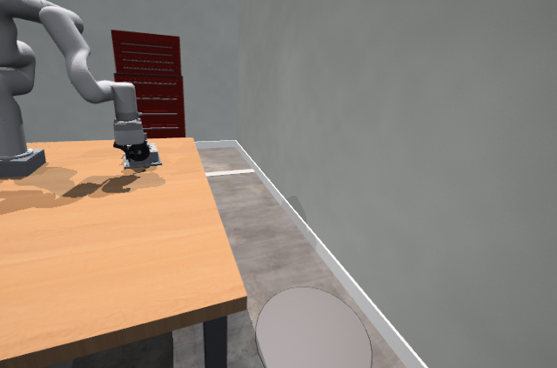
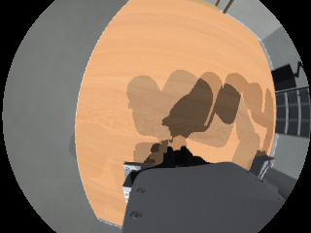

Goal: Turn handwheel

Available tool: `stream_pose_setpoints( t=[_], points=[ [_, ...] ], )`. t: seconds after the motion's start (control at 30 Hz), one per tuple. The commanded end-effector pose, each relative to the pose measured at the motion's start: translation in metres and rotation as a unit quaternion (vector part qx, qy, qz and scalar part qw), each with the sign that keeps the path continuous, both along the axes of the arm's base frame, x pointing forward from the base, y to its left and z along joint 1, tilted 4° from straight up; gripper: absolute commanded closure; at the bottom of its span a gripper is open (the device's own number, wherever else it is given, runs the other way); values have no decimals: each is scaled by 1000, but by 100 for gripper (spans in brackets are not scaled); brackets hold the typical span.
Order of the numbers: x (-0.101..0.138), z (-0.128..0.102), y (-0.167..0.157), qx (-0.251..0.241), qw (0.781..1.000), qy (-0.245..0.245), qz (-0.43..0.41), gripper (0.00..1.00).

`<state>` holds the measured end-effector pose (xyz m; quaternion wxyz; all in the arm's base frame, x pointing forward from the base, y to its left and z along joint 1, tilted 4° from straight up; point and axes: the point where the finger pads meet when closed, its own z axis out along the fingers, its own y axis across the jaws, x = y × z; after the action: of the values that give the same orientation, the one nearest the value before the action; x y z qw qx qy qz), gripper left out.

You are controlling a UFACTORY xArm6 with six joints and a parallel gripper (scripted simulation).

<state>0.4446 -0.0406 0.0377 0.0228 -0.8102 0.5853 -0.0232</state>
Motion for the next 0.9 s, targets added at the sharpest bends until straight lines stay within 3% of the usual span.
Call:
stream_pose_setpoints(
  t=[0.0,0.43,0.87],
  points=[
    [0,6,0,0,1000,-1,0,94],
    [12,28,4,0,1000,-1,0,94],
    [31,32,10,0,1000,-1,0,94]
  ],
)
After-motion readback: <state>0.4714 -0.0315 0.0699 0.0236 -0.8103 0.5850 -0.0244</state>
